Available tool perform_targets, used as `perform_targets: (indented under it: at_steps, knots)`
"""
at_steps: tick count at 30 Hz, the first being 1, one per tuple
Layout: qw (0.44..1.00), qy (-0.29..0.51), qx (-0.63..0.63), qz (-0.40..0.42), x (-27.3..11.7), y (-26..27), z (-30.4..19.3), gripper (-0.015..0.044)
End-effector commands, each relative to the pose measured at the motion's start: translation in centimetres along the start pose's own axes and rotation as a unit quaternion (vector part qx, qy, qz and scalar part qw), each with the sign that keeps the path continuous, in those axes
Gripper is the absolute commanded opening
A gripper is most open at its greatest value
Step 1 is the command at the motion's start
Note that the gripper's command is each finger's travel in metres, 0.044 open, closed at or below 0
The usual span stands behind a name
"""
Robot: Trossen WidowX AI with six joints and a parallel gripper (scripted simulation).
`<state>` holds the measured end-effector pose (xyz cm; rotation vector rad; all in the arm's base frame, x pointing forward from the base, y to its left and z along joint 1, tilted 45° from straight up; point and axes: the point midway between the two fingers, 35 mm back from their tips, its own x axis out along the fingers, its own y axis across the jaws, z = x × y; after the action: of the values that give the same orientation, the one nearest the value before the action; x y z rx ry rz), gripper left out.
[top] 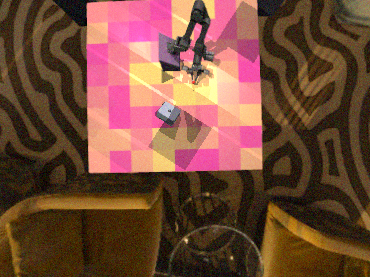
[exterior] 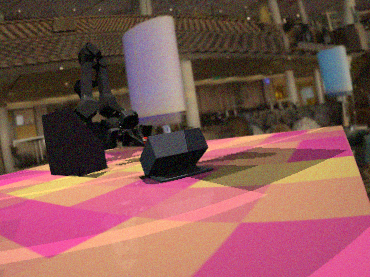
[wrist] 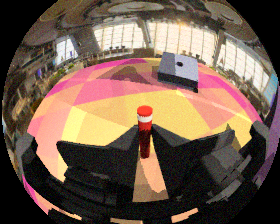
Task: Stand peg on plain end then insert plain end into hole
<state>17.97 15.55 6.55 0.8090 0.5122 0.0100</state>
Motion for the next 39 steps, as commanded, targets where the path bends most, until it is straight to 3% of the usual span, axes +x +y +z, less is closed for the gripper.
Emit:
perform_targets:
  at_steps: [1, 39]
  knots:
    - [1.000, 0.001, 0.000, 0.000, -0.02, -0.01, -0.25, 0.0049]
    - [0.999, -0.037, 0.003, 0.001, -0.20, -0.12, -0.64, 0.0049]
